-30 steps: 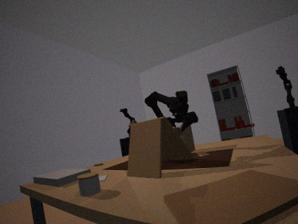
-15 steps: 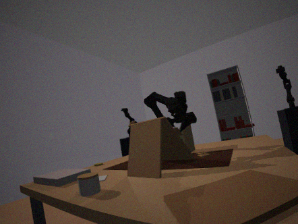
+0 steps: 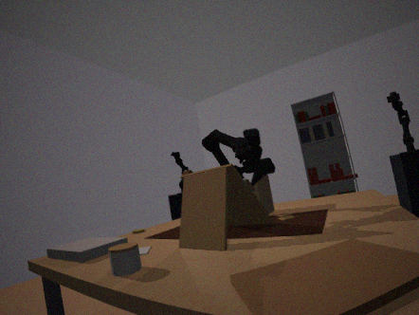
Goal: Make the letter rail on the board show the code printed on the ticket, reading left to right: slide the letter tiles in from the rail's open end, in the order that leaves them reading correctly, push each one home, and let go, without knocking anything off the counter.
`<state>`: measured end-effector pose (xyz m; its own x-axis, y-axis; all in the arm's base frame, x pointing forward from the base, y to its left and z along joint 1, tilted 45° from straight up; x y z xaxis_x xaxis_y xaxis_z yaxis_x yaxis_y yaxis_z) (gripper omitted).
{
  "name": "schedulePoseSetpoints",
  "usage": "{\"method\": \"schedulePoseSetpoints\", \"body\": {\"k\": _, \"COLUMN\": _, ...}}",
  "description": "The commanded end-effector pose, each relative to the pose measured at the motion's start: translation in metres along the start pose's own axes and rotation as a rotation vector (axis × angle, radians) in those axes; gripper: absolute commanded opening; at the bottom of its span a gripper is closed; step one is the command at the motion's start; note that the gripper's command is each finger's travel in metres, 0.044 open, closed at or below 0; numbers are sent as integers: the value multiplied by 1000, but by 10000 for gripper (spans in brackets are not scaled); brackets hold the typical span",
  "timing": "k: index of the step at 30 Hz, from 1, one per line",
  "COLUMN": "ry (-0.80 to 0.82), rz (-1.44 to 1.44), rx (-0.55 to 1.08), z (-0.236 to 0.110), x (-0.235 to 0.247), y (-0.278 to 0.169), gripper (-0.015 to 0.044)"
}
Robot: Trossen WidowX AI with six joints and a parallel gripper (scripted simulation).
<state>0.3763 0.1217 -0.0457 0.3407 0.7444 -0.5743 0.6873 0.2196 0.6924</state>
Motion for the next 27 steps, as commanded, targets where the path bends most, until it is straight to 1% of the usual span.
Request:
{"method": "schedulePoseSetpoints", "body": {"k": 1, "ry": 4, "rz": -3, "rx": 3, "z": 0, "x": -2, "y": 0, "gripper": 0}}
{"method": "schedulePoseSetpoints", "body": {"k": 27, "ry": 3, "rz": -5, "rx": 3, "z": 0, "x": -17, "y": 2, "gripper": 0}}
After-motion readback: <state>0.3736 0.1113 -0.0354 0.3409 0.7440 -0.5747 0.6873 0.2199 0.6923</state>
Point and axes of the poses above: the point midway between the two fingers, 35 mm back from their tips, its own z axis out along the fingers, its own x axis across the jaws, y = z × x, the point moved 1 cm from there along -z, back along the fingers, and after that the axes turned 10 degrees about z, right-handed, at the moved point
